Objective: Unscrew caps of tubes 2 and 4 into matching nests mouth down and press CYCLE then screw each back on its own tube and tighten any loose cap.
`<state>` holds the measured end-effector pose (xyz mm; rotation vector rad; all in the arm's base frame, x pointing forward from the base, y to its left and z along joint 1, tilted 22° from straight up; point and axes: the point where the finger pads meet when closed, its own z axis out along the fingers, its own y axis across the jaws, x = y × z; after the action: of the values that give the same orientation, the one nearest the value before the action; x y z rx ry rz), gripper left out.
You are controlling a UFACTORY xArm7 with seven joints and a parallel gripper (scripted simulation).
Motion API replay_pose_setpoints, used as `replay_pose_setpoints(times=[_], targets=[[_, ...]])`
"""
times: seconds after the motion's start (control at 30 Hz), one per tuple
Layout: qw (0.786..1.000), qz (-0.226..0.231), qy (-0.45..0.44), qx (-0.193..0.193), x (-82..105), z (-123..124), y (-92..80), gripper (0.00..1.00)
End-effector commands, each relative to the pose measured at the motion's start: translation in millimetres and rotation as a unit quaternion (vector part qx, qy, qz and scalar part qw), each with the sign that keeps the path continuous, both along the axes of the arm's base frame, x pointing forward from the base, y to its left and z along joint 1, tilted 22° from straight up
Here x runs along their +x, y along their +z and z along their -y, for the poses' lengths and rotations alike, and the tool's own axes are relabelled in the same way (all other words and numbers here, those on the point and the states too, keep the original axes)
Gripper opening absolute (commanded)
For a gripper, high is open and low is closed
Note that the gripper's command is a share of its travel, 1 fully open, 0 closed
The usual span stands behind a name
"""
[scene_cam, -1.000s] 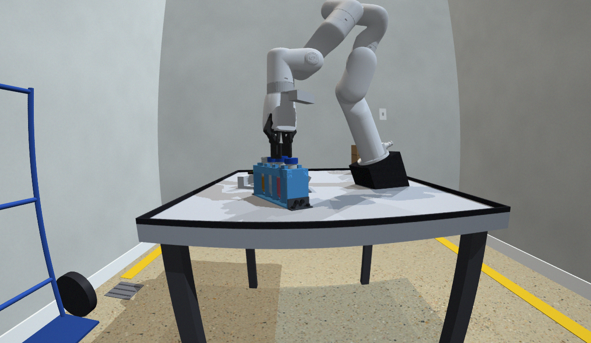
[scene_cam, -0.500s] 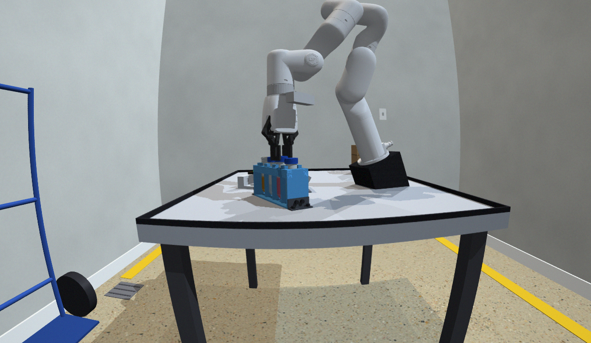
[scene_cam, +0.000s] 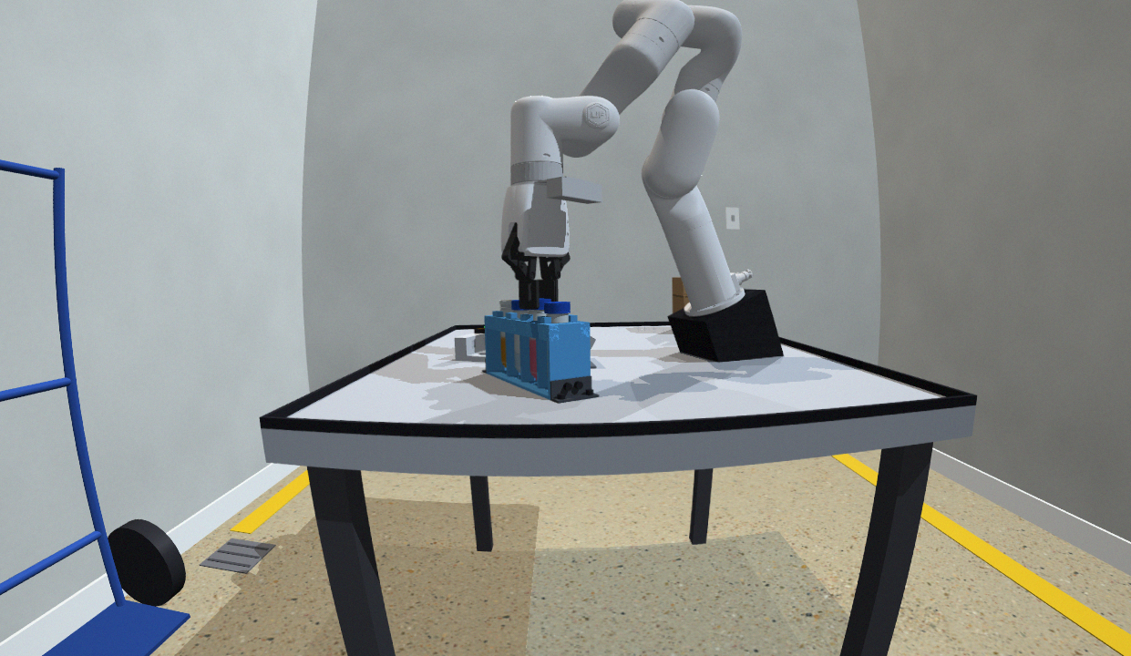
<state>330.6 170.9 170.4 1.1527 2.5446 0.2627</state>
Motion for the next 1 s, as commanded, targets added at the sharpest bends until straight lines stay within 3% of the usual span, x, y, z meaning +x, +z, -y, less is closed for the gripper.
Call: replay_pose_setpoints(times=[0.0, 0.2, 0.57, 0.97], targets=[[1.000, 0.001, 0.000, 0.001, 0.6, -0.6, 0.8, 0.00], [1.000, 0.001, 0.000, 0.001, 0.6, -0.6, 0.8, 0.00], [0.989, -0.003, -0.138, 0.057, 0.8, -0.5, 0.3, 0.00], [0.939, -0.009, -0.318, 0.129, 1.0, -0.6, -0.2, 0.00]])
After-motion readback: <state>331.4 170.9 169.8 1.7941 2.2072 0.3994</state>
